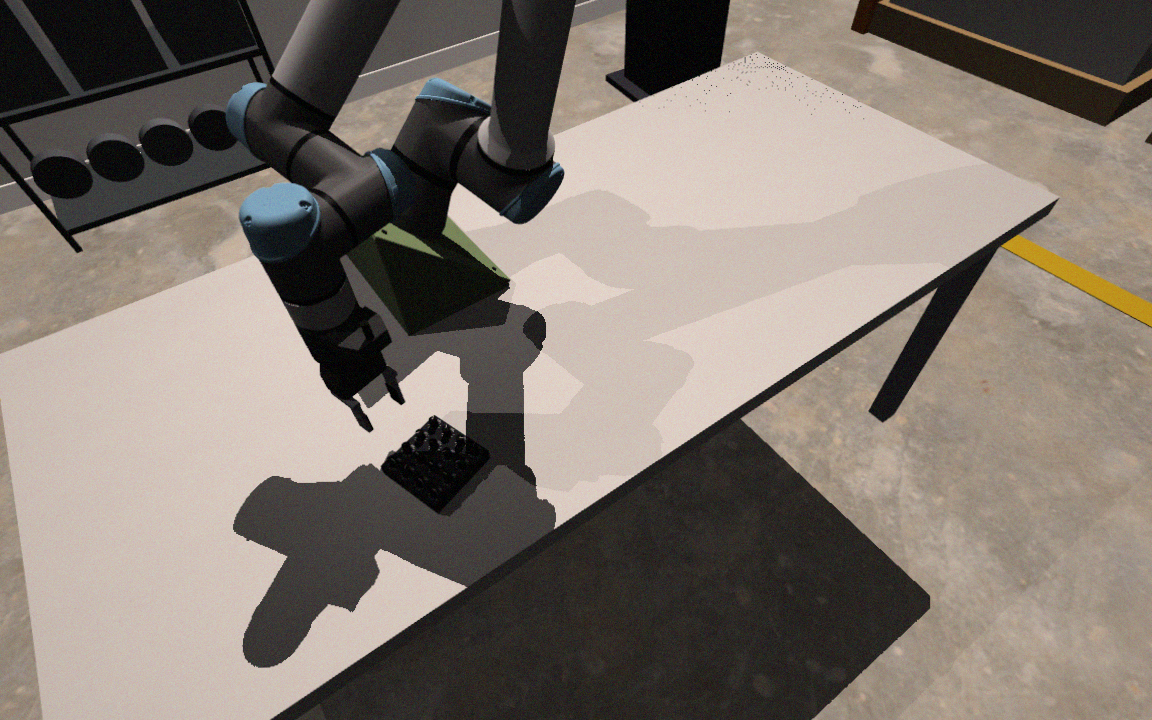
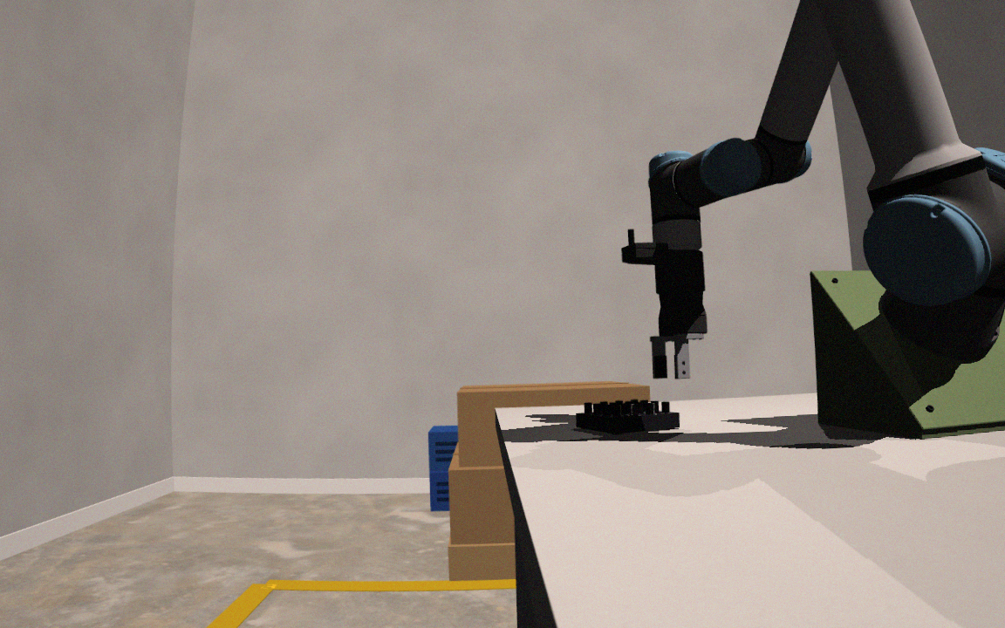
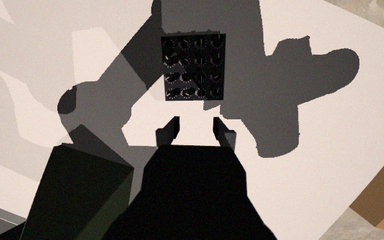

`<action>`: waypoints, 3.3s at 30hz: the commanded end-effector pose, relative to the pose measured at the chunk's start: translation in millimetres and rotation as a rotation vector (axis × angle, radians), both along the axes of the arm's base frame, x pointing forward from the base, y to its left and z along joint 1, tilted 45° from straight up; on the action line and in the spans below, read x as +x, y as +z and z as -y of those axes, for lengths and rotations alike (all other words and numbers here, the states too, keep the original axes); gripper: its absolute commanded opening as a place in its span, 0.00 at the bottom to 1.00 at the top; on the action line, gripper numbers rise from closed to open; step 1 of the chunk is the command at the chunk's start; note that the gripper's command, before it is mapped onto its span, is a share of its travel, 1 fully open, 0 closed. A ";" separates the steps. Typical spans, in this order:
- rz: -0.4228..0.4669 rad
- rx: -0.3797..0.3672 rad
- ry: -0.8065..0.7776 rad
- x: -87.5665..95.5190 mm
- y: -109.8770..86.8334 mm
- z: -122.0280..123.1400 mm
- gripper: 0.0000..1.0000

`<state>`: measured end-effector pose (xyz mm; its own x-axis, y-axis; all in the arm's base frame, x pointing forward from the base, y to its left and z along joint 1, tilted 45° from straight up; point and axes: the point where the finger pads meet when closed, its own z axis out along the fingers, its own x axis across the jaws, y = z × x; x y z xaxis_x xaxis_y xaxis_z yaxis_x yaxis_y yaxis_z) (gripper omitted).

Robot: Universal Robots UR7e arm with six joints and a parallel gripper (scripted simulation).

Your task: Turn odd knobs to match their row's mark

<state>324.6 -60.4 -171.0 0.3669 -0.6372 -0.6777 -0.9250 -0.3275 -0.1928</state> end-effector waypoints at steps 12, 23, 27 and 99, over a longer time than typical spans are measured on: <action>-0.001 0.002 -0.001 -1.2 -0.2 -0.7 1.00; -0.001 0.002 -0.001 -1.2 -0.2 -0.7 1.00; -0.001 0.002 -0.001 -1.2 -0.2 -0.7 1.00; -0.010 -0.002 -0.011 81.5 4.8 11.8 0.46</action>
<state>404.4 -71.7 -166.2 0.3508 -0.6414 -0.6823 -0.9311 -0.3166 -0.1811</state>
